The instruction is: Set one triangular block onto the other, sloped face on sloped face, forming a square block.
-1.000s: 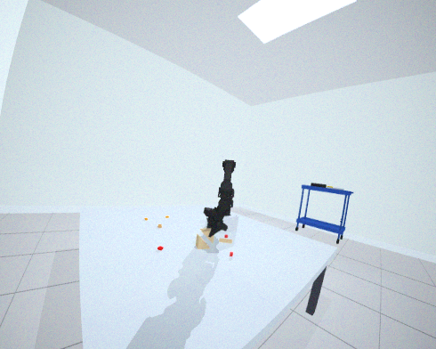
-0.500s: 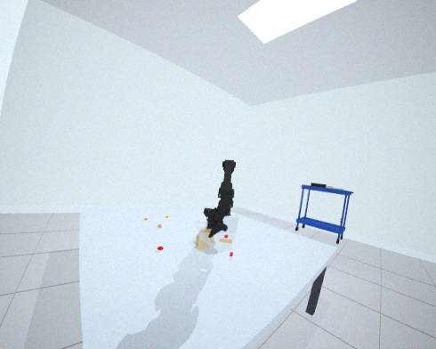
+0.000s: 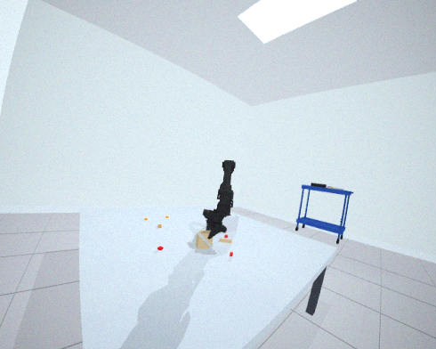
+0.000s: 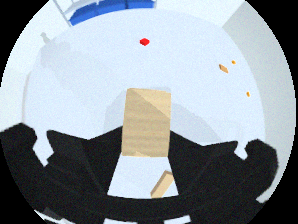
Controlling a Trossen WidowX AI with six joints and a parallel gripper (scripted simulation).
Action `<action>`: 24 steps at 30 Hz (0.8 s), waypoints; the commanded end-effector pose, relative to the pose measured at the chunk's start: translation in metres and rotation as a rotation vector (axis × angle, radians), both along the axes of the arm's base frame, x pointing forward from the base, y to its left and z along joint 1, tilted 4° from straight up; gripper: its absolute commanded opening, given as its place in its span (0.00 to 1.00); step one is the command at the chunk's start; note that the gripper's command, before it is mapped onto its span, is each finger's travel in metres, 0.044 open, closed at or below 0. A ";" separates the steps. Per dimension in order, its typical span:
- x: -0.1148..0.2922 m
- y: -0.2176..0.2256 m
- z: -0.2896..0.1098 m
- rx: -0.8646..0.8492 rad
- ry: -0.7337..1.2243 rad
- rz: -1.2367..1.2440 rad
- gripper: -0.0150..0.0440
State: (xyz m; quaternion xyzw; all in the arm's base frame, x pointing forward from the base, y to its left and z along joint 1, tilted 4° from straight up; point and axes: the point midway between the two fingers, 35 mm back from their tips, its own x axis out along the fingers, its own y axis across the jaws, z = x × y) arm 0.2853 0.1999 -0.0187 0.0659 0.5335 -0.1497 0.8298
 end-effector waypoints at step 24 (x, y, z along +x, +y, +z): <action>0.005 -0.002 -0.013 -0.004 0.000 0.003 0.25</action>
